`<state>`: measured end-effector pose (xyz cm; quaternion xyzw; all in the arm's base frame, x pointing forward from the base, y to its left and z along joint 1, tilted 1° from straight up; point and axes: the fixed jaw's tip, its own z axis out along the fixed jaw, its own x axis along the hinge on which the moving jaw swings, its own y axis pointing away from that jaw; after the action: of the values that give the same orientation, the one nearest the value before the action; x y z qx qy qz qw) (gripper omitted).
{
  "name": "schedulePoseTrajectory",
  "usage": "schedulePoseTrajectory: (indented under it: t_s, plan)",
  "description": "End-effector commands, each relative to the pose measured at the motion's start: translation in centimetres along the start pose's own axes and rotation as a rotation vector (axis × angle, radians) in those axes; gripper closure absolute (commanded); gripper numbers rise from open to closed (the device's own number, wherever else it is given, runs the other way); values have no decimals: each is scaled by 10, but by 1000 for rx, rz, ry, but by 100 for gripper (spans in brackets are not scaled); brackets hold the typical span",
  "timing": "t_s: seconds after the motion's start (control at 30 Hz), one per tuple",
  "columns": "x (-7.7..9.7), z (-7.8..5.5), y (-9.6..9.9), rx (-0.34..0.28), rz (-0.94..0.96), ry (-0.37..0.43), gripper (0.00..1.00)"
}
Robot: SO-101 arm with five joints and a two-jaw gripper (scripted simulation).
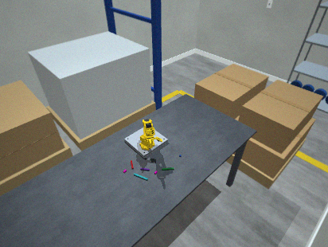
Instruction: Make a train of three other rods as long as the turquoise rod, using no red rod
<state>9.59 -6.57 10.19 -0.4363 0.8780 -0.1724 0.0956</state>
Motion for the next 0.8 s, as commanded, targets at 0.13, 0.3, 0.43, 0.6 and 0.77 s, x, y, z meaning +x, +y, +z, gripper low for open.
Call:
schedulePoseTrajectory:
  t_s: [0.13, 0.3, 0.43, 0.6, 0.77]
  plan:
    - [1, 3, 2, -21, -3, 3, 0]
    - [4, 3, 2, -21, 18, 12, 0]
    - [6, 3, 2, -21, 34, 18, 0]
    - [12, 3, 2, -20, 88, 40, 0]
    - [19, 3, 3, -19, 141, 62, 0]
